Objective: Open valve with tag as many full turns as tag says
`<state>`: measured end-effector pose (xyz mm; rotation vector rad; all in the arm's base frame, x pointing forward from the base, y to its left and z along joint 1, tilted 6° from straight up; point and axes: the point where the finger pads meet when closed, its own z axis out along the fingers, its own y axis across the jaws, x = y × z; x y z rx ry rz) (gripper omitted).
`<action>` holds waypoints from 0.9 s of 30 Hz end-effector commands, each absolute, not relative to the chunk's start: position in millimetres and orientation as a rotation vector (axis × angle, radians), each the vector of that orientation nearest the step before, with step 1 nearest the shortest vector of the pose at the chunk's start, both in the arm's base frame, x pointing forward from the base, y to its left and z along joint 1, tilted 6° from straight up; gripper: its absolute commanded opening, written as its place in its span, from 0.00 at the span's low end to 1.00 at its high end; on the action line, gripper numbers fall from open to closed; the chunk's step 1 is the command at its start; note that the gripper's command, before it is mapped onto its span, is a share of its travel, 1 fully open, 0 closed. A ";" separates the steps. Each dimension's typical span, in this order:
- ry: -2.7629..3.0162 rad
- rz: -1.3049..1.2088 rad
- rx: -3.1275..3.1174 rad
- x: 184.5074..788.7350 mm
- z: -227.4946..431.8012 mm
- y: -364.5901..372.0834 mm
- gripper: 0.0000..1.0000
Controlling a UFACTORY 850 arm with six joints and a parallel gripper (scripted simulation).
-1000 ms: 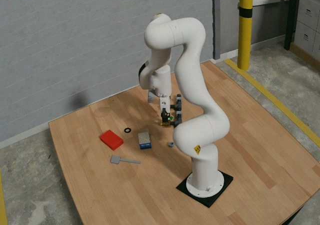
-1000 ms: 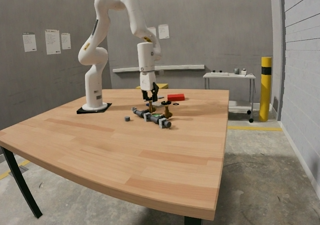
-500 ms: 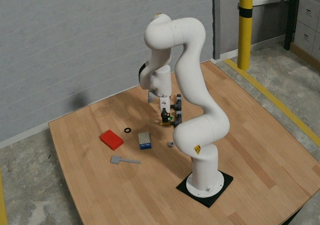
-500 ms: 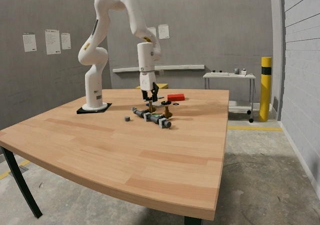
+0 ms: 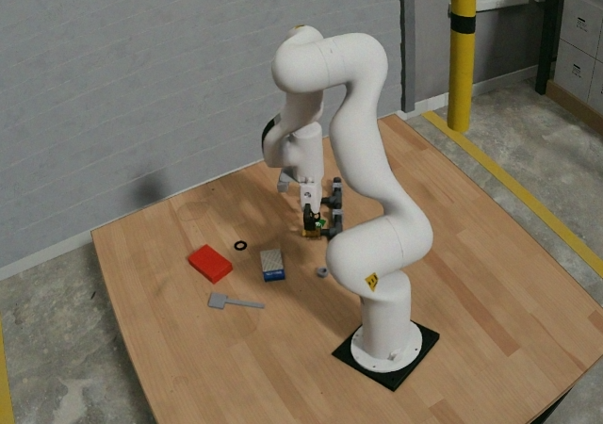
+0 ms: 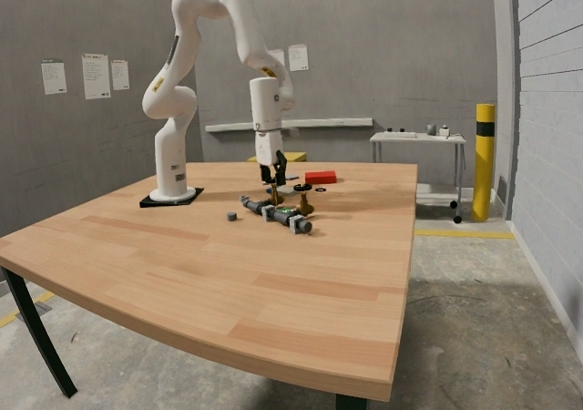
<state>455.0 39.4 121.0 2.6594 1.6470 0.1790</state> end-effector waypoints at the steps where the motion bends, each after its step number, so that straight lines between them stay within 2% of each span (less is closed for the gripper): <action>1: 1.432 0.178 2.786 456.0 121.7 39.4 1.00; 3: 1.432 0.178 2.786 456.0 121.7 39.4 1.00; 18: 0.203 0.192 3.192 456.0 121.7 39.4 1.00; 20: 0.203 0.192 3.192 456.0 121.7 39.4 1.00; 21: -0.041 0.187 3.207 456.0 121.7 39.4 1.00; 27: -0.492 0.192 3.200 456.0 121.7 39.4 1.00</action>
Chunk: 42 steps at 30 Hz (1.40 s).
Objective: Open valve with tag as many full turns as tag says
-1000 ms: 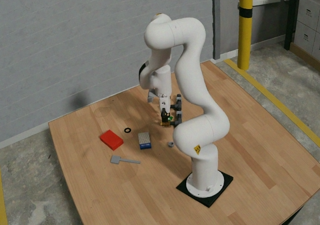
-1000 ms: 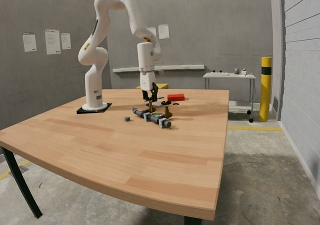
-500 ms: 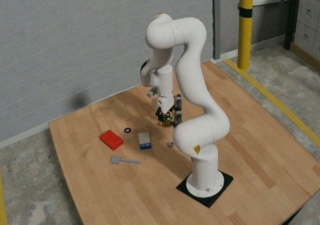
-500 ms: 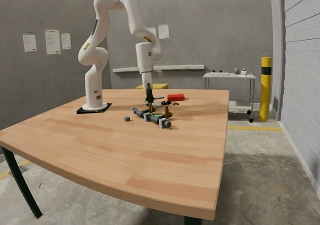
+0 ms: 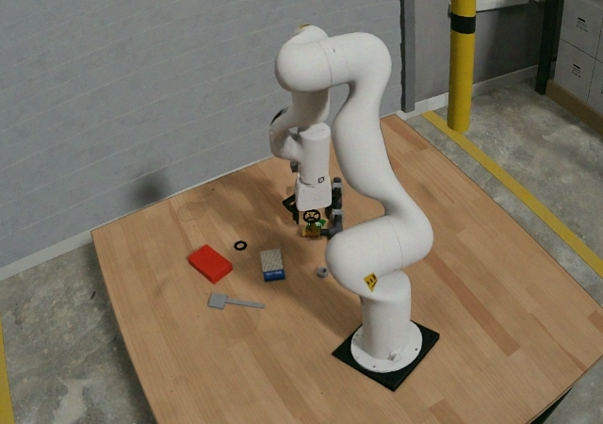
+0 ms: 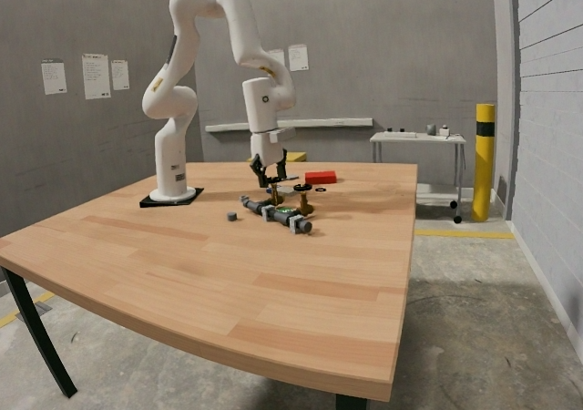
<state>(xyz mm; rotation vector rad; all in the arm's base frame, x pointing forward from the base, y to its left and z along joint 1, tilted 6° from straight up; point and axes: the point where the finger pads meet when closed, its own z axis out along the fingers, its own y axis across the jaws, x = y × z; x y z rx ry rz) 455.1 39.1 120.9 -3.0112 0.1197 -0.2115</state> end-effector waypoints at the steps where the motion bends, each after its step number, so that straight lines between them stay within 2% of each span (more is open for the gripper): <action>1: 0.540 -0.178 -2.981 456.0 121.7 39.4 1.00; 21: 1.862 -0.079 -2.402 456.0 121.7 39.4 1.00; 42: 1.863 -0.079 -2.402 456.0 121.7 39.4 1.00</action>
